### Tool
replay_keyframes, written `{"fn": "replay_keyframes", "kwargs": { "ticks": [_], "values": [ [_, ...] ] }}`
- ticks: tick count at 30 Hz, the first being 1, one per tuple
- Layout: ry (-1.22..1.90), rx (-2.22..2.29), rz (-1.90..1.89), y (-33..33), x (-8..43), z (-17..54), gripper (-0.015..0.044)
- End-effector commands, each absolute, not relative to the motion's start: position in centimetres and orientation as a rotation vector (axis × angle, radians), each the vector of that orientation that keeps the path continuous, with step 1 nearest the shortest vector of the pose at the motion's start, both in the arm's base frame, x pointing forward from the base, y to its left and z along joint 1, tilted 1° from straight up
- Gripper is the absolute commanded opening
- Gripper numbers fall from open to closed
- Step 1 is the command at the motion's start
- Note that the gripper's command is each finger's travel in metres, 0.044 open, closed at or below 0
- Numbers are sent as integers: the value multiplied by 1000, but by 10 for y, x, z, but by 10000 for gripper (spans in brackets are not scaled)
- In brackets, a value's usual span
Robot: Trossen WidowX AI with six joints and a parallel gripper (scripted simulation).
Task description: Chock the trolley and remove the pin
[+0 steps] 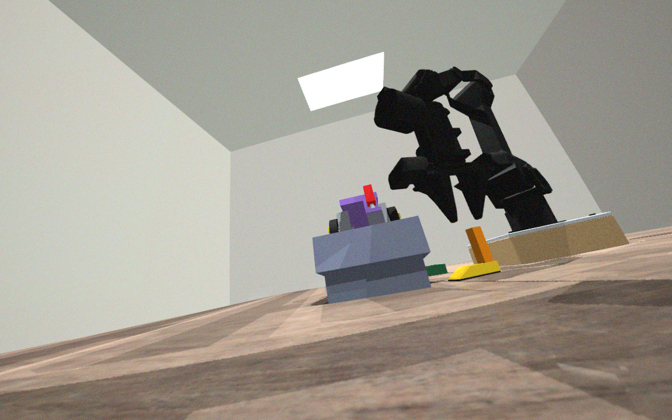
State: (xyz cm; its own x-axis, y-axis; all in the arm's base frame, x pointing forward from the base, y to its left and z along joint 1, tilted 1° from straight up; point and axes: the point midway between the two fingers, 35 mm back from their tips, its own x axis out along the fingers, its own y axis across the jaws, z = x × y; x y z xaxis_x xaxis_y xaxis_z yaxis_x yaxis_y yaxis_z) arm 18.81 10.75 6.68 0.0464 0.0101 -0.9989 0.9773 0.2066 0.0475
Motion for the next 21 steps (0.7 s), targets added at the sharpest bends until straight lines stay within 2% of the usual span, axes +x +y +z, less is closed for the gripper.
{"fn": "replay_keyframes", "kwargs": {
  "ticks": [1, 21],
  "values": [
    [1279, 1076, -1033, 107, 185, 57, 190],
    [1279, 1076, -1033, 106, 184, 40, 190]
  ]
}}
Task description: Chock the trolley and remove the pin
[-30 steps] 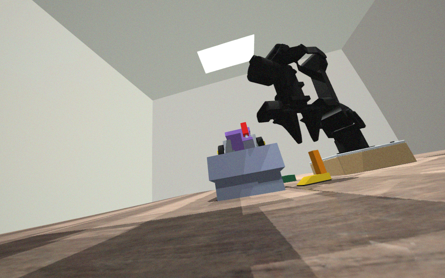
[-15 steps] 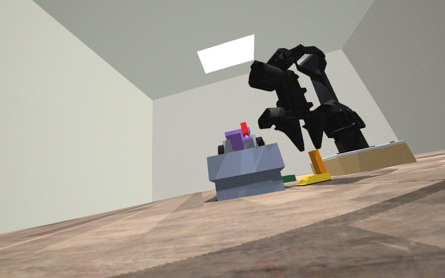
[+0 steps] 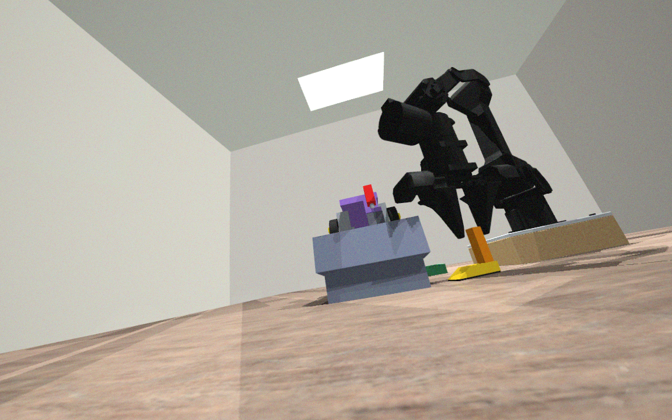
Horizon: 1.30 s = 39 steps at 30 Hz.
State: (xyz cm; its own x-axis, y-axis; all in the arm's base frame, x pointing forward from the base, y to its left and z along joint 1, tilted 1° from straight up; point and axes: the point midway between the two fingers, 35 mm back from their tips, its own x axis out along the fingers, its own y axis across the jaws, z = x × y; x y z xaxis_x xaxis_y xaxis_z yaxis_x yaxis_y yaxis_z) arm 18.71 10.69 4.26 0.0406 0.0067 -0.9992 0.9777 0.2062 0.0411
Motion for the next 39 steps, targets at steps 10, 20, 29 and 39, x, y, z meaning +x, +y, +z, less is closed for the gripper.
{"fn": "replay_keyframes", "kwargs": {
  "ticks": [10, 20, 29, 39],
  "values": [
    [1279, 1076, -1033, 106, 185, 36, 190],
    [1279, 1076, -1034, 107, 185, 20, 190],
    [1279, 1076, -1034, 106, 185, 15, 190],
    [1272, 1076, -1026, 107, 188, 17, 72]
  ]
}}
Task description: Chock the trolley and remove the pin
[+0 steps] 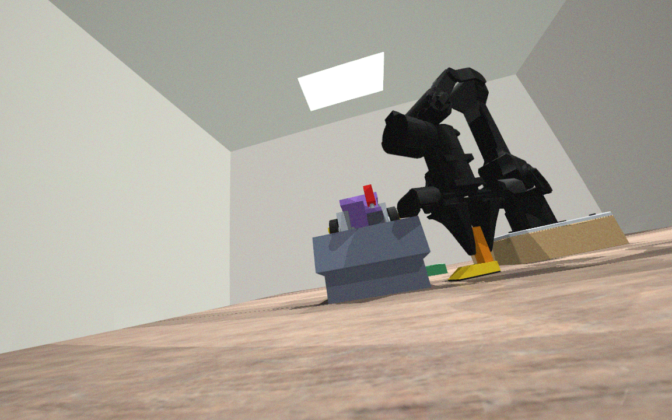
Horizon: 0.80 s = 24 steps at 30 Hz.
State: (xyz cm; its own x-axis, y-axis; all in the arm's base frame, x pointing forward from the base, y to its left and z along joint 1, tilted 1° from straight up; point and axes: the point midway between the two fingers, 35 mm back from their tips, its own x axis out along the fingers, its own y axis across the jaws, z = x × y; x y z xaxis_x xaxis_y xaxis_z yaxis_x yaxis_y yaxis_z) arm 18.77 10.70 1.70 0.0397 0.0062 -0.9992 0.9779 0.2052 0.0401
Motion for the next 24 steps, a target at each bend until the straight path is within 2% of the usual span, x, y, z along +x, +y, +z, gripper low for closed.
{"fn": "replay_keyframes", "kwargs": {
  "ticks": [1, 7, 8, 24],
  "values": [
    [1272, 1076, -1026, 107, 188, 17, 65],
    [1272, 1076, -1026, 107, 188, 17, 25],
    [1272, 1076, -1026, 107, 188, 18, 0],
    [1279, 1076, -1034, 103, 182, 72, 0]
  ]
}}
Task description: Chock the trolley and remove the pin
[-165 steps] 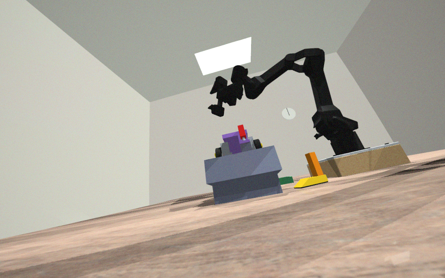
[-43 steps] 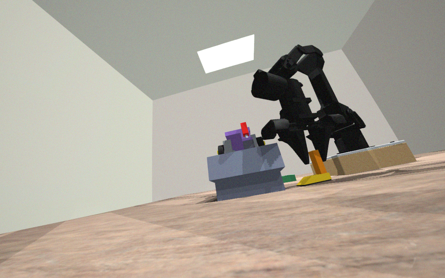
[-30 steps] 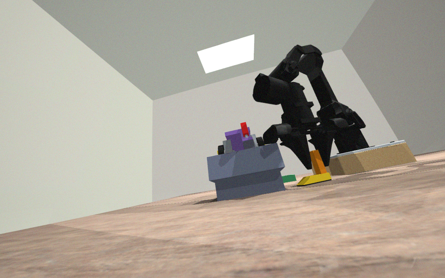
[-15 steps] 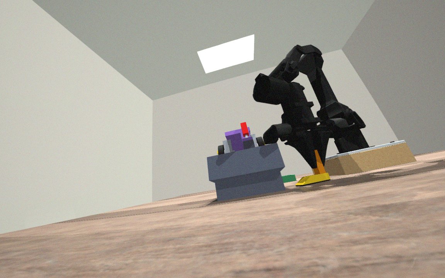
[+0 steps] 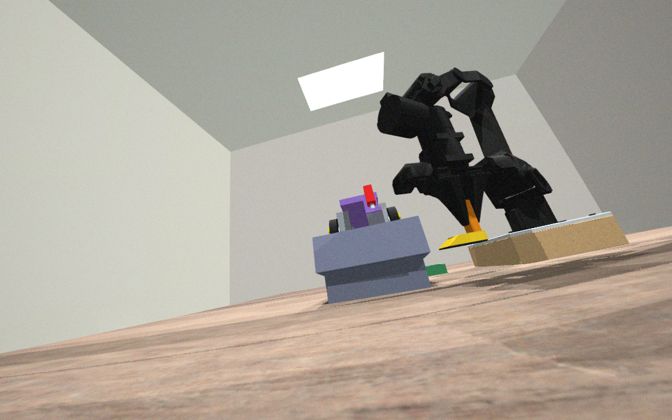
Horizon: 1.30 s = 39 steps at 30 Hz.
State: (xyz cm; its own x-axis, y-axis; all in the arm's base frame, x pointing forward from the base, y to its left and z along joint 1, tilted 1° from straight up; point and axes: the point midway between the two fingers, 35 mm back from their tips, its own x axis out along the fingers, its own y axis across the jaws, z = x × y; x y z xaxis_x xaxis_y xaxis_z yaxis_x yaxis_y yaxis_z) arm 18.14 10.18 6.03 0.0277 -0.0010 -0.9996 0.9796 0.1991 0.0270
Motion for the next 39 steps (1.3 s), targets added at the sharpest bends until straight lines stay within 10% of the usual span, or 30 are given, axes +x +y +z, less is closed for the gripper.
{"fn": "replay_keyframes", "kwargs": {
  "ticks": [1, 39],
  "values": [
    [1279, 1076, -1034, 103, 182, 75, 0],
    [1288, 1058, -1016, 105, 181, 165, 0]
  ]
}}
